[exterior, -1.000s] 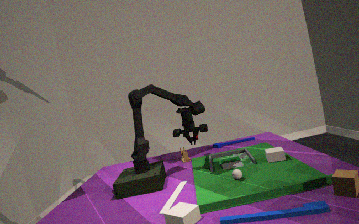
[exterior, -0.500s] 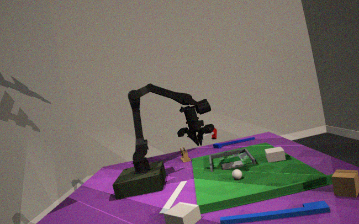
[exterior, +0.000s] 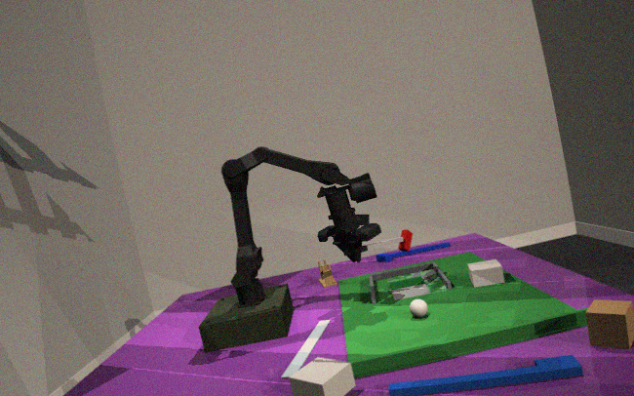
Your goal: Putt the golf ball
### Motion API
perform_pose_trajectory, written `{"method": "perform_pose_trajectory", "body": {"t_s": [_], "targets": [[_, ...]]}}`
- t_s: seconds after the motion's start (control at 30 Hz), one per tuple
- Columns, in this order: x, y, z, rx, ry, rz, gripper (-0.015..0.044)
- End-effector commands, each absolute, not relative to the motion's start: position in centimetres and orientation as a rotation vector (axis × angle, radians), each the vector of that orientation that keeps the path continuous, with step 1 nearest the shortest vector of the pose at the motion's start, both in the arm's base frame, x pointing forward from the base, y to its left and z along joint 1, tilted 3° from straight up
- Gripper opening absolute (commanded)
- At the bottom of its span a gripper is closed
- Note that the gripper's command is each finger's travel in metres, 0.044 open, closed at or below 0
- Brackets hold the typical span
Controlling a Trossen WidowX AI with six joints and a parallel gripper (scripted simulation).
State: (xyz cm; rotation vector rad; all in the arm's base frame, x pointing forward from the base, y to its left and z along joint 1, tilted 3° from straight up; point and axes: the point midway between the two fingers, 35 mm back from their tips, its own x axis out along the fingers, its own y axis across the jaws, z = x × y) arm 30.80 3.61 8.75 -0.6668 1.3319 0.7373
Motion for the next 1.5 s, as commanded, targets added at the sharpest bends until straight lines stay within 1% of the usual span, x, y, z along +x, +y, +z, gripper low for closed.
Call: {"method": "perform_pose_trajectory", "body": {"t_s": [0.0,0.53,1.1,1.47], "targets": [[31.1,1.0,9.3,-0.603,1.359,0.643,0.0000],[29.6,-8.2,10.1,-0.371,1.471,0.336,0.0000],[24.9,-16.9,11.0,-0.113,1.561,0.016,0.0000],[24.4,-17.7,10.0,-0.090,1.567,-0.012,0.0000]]}}
